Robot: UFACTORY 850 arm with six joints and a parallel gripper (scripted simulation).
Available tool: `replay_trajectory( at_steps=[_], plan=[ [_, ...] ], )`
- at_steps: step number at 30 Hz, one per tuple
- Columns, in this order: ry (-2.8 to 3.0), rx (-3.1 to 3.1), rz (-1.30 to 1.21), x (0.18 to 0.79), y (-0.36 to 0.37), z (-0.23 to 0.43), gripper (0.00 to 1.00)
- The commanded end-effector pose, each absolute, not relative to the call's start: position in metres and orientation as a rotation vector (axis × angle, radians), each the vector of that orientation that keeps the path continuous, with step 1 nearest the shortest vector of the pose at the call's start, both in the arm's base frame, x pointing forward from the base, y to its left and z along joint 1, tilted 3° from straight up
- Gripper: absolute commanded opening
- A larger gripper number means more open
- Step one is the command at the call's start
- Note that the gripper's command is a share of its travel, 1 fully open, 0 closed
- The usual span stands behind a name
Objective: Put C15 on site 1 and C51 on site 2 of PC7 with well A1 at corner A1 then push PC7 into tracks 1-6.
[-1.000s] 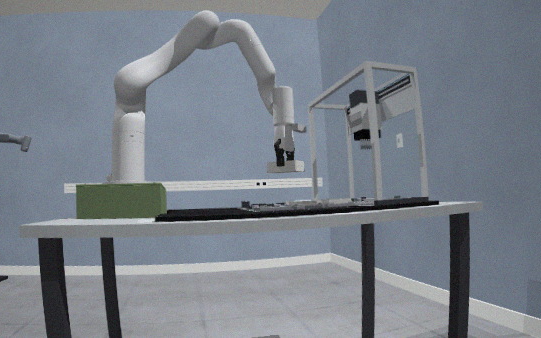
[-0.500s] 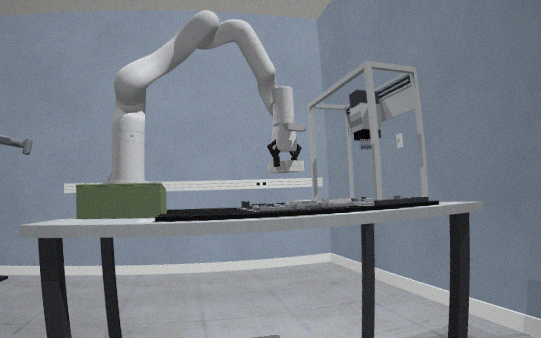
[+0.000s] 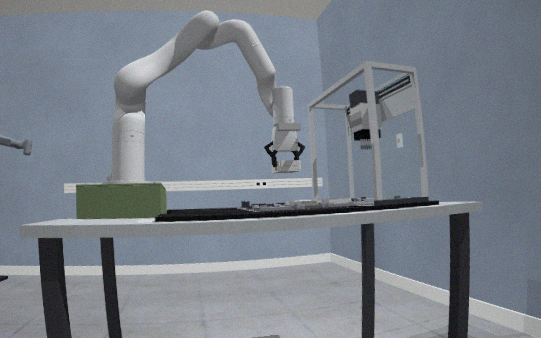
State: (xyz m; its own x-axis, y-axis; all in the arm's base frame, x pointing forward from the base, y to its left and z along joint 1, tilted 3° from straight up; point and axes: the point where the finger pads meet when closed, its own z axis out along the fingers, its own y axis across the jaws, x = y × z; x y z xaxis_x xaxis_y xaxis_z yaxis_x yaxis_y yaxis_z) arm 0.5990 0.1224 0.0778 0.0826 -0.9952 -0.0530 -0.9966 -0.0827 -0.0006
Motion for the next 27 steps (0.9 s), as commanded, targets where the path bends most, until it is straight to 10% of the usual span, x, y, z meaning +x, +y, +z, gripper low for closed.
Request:
replay_trajectory(
  at_steps=[1, 27],
  plan=[
    [2.119, -2.276, 0.050, 0.600, 0.123, 0.079, 0.00],
    [2.119, -2.276, 0.050, 0.600, 0.123, 0.059, 0.00]
  ],
)
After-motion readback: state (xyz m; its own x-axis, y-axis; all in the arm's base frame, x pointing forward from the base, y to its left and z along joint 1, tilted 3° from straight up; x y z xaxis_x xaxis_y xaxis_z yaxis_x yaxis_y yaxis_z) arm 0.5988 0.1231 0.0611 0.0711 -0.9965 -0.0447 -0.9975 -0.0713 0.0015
